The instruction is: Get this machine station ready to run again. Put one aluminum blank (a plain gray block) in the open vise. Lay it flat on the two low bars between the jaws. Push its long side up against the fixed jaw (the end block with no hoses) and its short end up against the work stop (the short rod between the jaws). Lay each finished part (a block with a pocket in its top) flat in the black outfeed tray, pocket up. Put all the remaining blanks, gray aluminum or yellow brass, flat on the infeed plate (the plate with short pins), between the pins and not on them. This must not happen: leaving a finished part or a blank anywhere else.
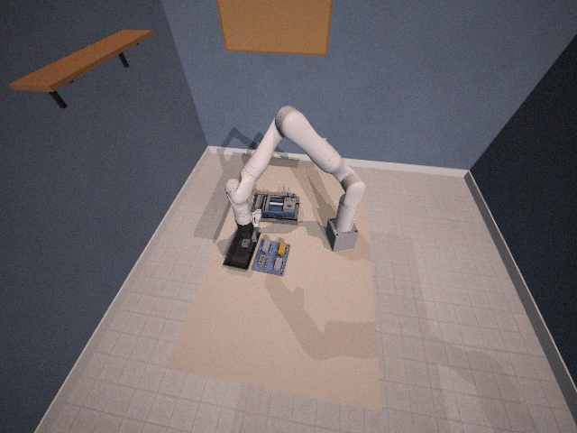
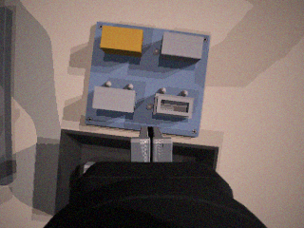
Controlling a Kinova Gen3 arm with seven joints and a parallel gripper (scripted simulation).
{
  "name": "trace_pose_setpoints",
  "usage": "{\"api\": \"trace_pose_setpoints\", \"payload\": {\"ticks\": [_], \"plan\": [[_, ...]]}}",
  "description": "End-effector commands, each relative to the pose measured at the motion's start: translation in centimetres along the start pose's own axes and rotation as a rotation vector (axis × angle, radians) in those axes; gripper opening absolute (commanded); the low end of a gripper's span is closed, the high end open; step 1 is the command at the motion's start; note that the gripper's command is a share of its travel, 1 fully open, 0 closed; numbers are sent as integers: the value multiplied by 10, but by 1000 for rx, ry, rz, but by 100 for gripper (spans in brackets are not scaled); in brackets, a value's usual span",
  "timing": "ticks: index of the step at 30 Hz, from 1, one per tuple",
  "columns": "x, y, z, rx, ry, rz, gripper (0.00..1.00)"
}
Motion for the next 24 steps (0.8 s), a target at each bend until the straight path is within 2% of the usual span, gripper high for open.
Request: {"api": "trace_pose_setpoints", "payload": {"ticks": [1, 8, 18, 24], "plan": [[2, -6, 0, 3, 1, -9, 0], [2, -14, 0, 3, 1, -9, 0], [3, -14, 0, 3, 1, -9, 0], [29, -15, 1, 2, 1, -9, 0]]}}
Point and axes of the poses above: the point where the finger pads meet when closed, its own y axis out along the fingers, its own z axis across the jaws, x = y × z, the point moved 10 cm from there along -y, back along the fingers, and after that the axes turned 2 degrees about -y, right-handed, at the moved point
